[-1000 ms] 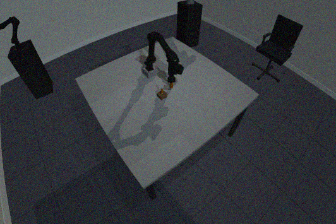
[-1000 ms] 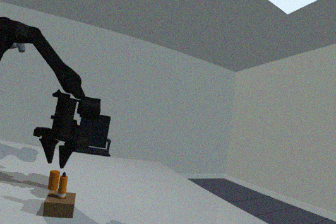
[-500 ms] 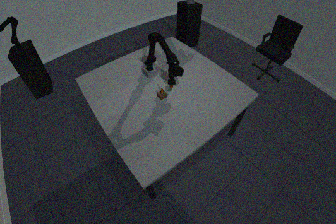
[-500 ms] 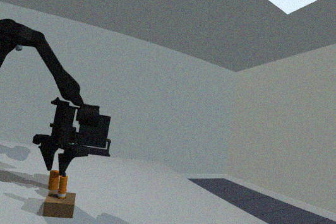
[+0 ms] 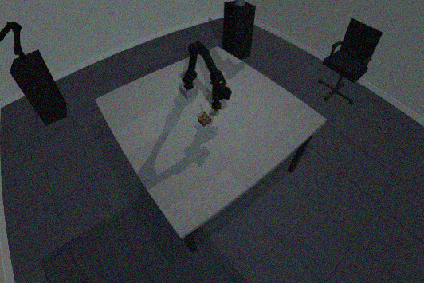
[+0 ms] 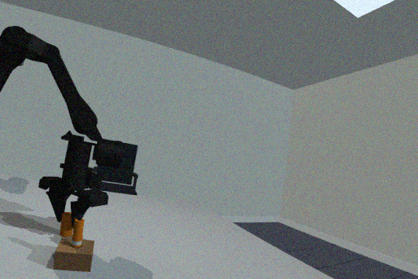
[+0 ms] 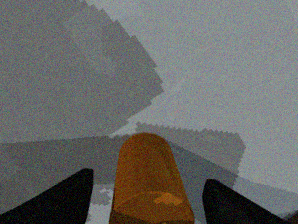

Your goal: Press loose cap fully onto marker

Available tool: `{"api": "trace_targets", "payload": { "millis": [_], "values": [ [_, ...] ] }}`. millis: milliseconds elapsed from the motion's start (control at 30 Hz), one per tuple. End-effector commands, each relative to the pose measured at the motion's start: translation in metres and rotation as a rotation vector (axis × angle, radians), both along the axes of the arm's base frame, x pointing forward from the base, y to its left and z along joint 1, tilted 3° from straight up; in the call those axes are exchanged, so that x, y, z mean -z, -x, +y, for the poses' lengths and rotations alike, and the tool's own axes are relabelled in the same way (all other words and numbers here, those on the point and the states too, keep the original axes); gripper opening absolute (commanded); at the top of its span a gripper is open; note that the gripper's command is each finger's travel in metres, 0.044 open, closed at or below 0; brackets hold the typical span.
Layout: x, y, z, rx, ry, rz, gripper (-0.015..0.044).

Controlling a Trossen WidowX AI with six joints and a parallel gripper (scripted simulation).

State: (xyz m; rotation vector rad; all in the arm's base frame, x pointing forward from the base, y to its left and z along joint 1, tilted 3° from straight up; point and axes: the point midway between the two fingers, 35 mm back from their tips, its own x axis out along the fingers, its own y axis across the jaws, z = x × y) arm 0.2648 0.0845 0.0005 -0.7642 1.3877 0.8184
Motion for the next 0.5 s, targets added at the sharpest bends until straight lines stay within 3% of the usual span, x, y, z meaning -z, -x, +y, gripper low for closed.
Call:
{"api": "trace_targets", "payload": {
  "millis": [0,100,233,467],
  "values": [
    [0.0068,0.0009,0.0009,0.004,-0.005,0.001,0.0248],
    [0.0090,0.0011,0.0009,0.004,-0.005,0.002,0.0248],
    [0.0090,0.0009,0.0006,0.004,-0.005,0.002,0.0143],
    [0.0090,0.0007,0.0006,0.004,-0.005,0.001,0.0096]
  ]
}}
